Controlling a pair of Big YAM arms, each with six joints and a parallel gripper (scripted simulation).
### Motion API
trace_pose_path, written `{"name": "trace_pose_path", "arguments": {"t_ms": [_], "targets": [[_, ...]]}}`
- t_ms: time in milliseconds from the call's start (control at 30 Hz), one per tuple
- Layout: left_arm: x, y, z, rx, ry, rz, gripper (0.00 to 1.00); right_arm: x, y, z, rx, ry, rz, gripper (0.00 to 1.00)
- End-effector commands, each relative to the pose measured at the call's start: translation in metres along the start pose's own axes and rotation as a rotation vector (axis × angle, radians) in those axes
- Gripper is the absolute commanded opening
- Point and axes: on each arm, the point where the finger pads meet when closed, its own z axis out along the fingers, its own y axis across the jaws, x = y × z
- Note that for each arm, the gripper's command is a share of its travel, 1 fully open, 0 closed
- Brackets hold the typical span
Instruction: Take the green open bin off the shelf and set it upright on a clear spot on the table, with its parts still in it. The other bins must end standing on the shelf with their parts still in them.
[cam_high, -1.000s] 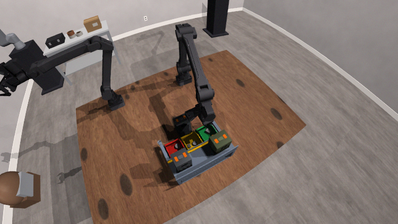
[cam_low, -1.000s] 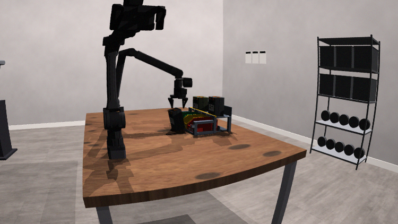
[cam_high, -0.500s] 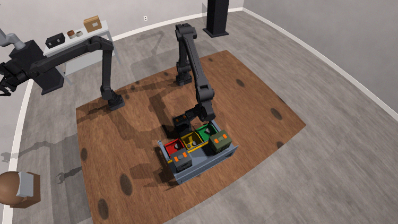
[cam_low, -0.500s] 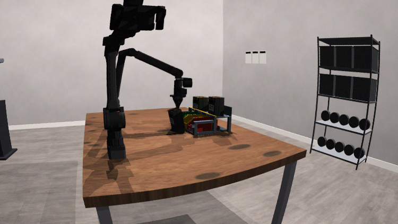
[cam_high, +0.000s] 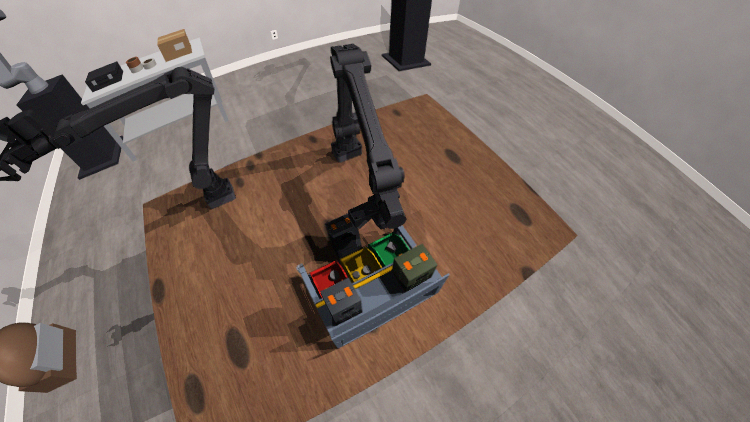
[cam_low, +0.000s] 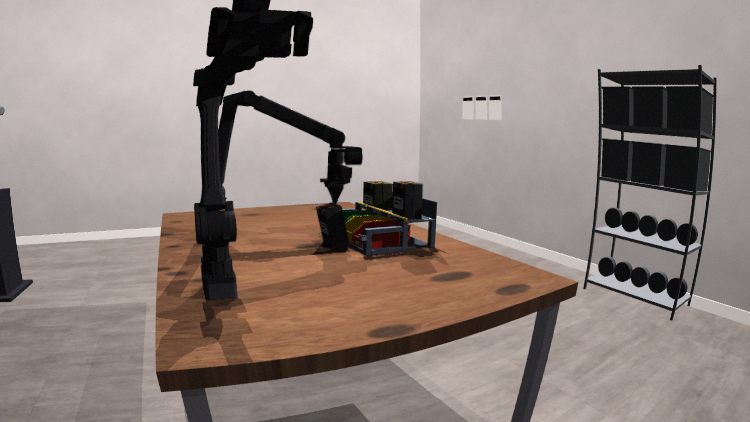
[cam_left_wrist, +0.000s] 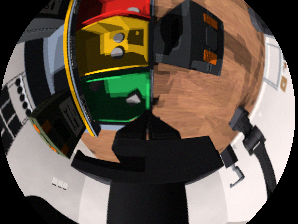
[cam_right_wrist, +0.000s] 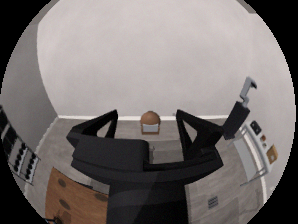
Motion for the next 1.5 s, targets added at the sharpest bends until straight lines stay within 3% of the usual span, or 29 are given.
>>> {"name": "trace_pose_path", "arguments": {"t_ms": [0,800,833,1467], "targets": [[-0.0004,0.0146,-0.0140,-0.026,-0.008,0.001,0.00,-0.0192,-0.0052,-0.0071,0.007,-0.053,-0.009,1.00],[0.0007,0.0124,-0.0099,-0.019,-0.007,0.003,0.00,-0.0192,-0.0052,-0.0071,0.007,-0.053,-0.009,1.00],[-0.0018,0.0206,-0.0173,-0.048,-0.011,-0.002,0.90,-0.0192,-0.0052,-0.0071,0.007,-0.053,-0.009,1.00],[-0.0009,0.0185,-0.0141,-0.042,-0.010,-0.002,0.90,-0.0192,-0.0052,-0.0071,0.007,-0.053,-0.009,1.00]]}}
